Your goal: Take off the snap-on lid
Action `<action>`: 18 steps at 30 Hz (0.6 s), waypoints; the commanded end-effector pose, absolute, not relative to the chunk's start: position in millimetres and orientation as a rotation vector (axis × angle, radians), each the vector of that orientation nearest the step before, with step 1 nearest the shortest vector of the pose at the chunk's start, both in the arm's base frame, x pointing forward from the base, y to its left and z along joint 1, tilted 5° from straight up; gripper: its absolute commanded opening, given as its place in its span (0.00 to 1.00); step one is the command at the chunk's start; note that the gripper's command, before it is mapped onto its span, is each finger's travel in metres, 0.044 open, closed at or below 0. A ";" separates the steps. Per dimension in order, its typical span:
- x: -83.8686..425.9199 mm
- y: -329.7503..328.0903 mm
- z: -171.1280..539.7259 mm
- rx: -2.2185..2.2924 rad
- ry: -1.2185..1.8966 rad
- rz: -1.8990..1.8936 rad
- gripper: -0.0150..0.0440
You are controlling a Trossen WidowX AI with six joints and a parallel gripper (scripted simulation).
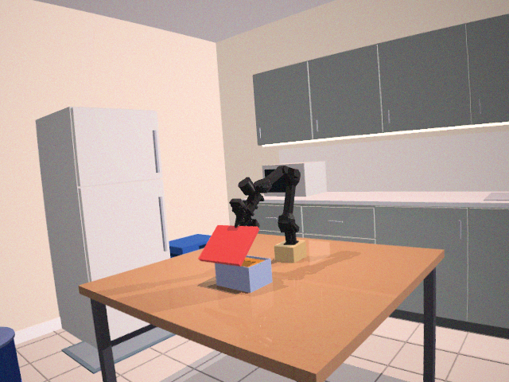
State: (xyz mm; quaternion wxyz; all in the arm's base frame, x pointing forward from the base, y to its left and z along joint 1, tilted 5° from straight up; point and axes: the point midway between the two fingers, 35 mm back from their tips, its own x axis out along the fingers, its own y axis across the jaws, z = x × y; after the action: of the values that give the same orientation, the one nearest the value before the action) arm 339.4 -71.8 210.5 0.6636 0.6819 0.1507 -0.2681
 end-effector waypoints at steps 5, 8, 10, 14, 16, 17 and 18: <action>334.5 -87.7 213.3 1.538 0.336 -0.596 0.25; 332.9 -93.5 213.4 1.537 0.336 -0.597 0.25; 331.8 -97.3 213.4 1.537 0.336 -0.597 0.25; 329.6 -105.0 213.6 1.536 0.336 -0.597 0.25; 328.4 -108.9 213.6 1.536 0.335 -0.597 0.25; 327.9 -110.8 213.7 1.535 0.335 -0.597 0.25; 327.3 -112.7 213.7 1.535 0.335 -0.597 0.25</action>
State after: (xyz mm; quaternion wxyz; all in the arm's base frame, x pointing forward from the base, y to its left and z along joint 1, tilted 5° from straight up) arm 328.2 -105.9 209.6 0.6640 0.6809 0.1514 -0.2695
